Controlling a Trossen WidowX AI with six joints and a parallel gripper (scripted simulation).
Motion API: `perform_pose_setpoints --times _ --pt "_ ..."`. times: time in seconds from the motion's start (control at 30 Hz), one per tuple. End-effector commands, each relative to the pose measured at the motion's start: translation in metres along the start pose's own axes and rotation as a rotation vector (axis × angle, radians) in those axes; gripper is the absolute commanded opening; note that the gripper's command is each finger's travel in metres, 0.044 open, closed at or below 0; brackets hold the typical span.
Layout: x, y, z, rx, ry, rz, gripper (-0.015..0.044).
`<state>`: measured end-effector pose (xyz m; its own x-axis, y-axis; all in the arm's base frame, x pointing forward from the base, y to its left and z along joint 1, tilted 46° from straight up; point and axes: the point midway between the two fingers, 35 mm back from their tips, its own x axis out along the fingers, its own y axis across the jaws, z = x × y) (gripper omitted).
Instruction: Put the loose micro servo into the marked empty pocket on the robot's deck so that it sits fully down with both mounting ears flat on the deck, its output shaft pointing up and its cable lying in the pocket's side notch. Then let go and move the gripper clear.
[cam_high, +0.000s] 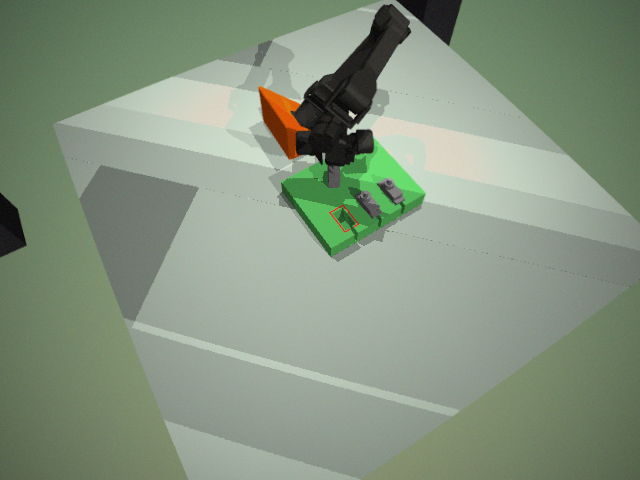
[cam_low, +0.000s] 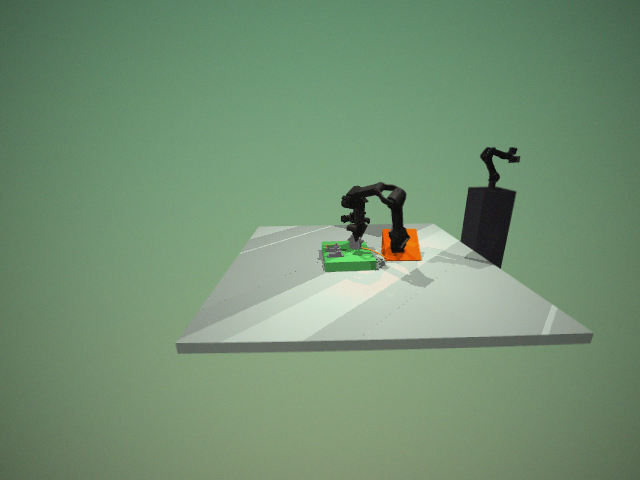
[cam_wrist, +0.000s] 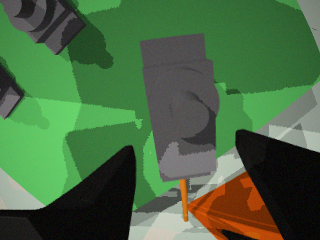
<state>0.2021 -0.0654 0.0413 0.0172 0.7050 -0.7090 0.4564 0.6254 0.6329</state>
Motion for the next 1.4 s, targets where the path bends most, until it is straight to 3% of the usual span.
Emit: perform_pose_setpoints --times 0.0,0.07,0.27,0.4,0.63,1.37 --pt "0.0 0.001 0.001 0.002 -0.004 0.005 0.0177" --pt "0.0 0.001 0.001 0.002 -0.004 0.005 0.0125" --pt "0.0 0.001 0.001 0.002 -0.004 0.005 0.0085" --pt "-0.006 0.001 0.001 0.002 -0.004 0.004 0.0" --pt "-0.03 0.003 -0.002 0.003 -0.003 0.004 0.0" --pt "-0.03 0.026 0.026 0.001 -0.005 0.005 0.0"
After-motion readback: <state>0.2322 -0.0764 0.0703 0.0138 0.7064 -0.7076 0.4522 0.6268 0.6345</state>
